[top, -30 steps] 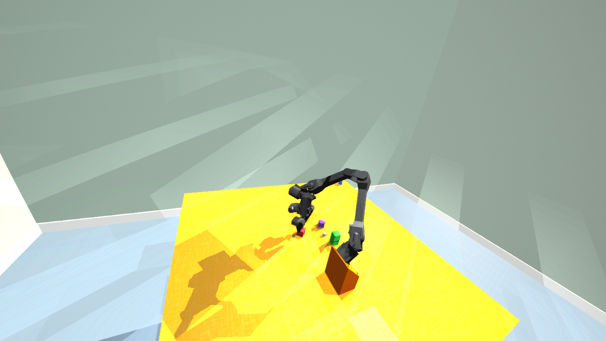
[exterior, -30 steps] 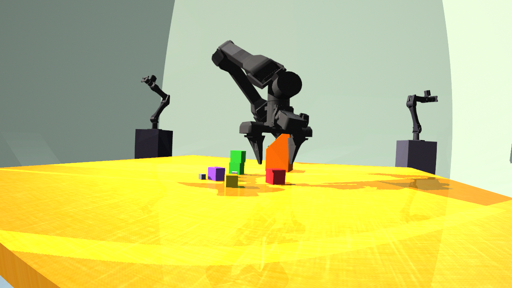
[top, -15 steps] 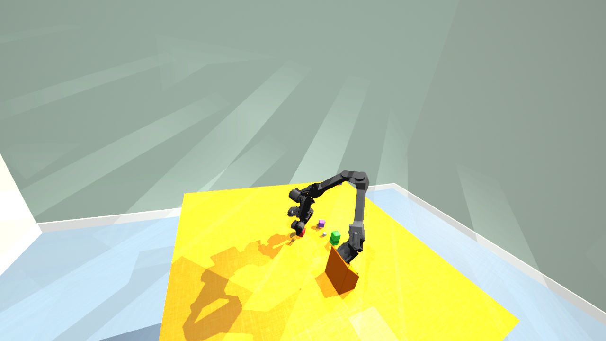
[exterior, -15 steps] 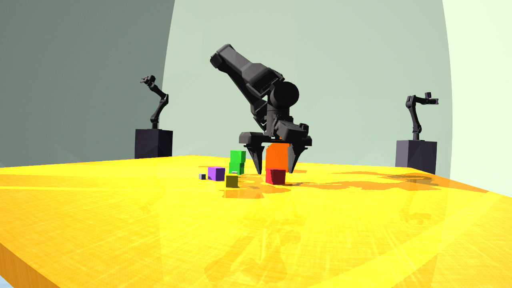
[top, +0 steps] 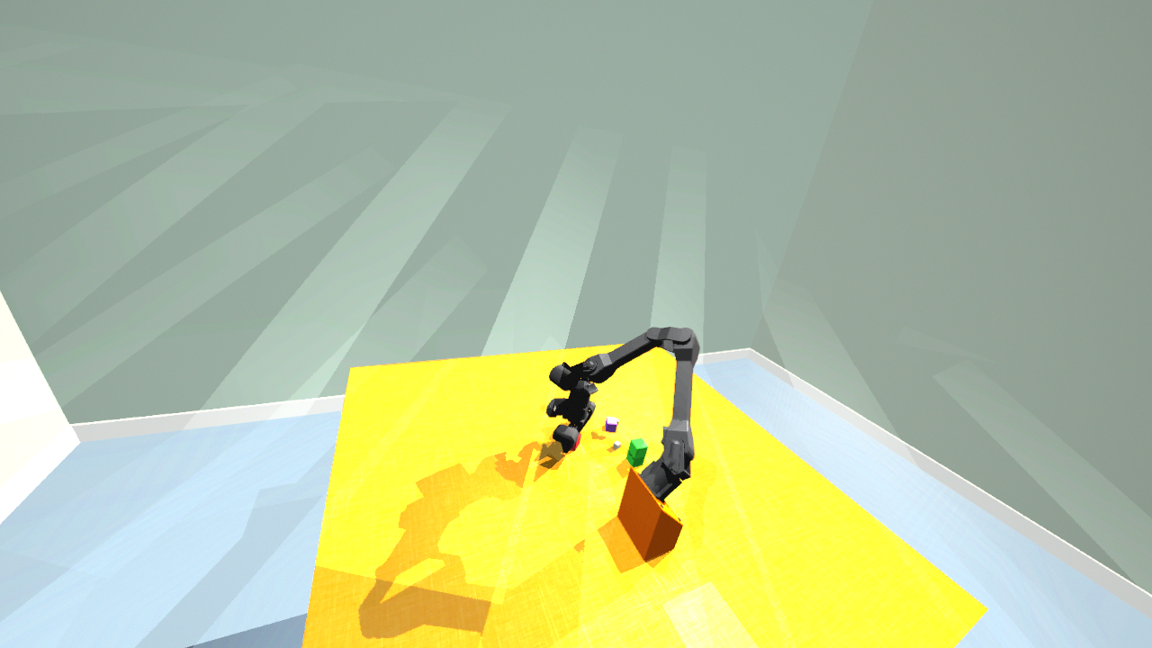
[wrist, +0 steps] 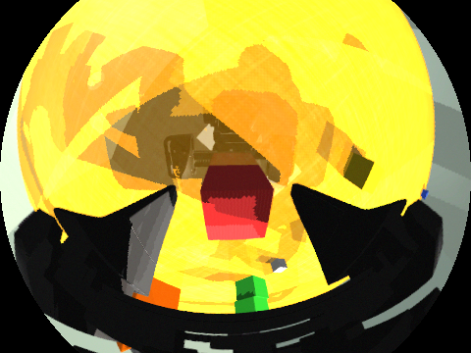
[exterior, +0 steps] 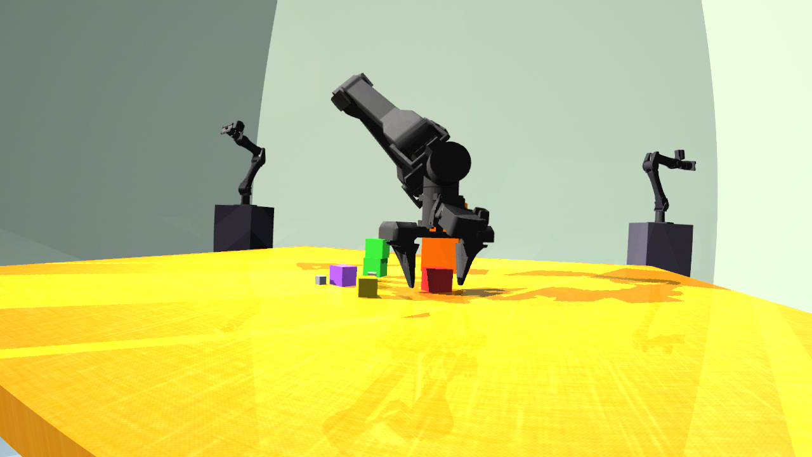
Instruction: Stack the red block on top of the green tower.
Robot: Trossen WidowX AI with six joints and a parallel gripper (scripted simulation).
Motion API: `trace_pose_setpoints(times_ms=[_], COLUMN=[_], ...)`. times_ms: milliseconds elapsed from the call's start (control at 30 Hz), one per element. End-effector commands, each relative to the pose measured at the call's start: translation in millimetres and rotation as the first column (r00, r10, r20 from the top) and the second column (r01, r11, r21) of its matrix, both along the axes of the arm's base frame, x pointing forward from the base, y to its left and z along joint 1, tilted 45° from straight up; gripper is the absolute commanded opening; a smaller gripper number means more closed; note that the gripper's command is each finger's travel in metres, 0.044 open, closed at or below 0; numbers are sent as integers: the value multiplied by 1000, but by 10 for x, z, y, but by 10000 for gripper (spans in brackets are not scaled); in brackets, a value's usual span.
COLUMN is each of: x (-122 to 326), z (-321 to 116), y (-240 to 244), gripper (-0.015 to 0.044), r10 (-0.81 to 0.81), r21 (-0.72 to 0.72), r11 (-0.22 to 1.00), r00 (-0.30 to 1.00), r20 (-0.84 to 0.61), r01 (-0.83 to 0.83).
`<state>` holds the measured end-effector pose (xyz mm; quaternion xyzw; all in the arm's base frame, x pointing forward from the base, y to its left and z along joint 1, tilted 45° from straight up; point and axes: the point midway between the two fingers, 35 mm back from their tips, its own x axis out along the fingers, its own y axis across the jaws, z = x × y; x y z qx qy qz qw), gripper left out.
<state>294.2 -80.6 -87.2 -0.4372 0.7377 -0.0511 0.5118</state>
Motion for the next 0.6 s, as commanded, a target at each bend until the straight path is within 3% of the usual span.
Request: trace_pose_setpoints(times_ms=[0, 267, 567], x=[-16, -16, -16], z=[-7, -4, -4], y=[-9, -7, -7], gripper=[440, 440, 204], r10=[3, 3, 3], r21=[-3, -3, -3], r11=[1000, 1000, 1000], r00=[1000, 1000, 1000], r20=[-5, -5, -5], r01=[-3, -3, -3])
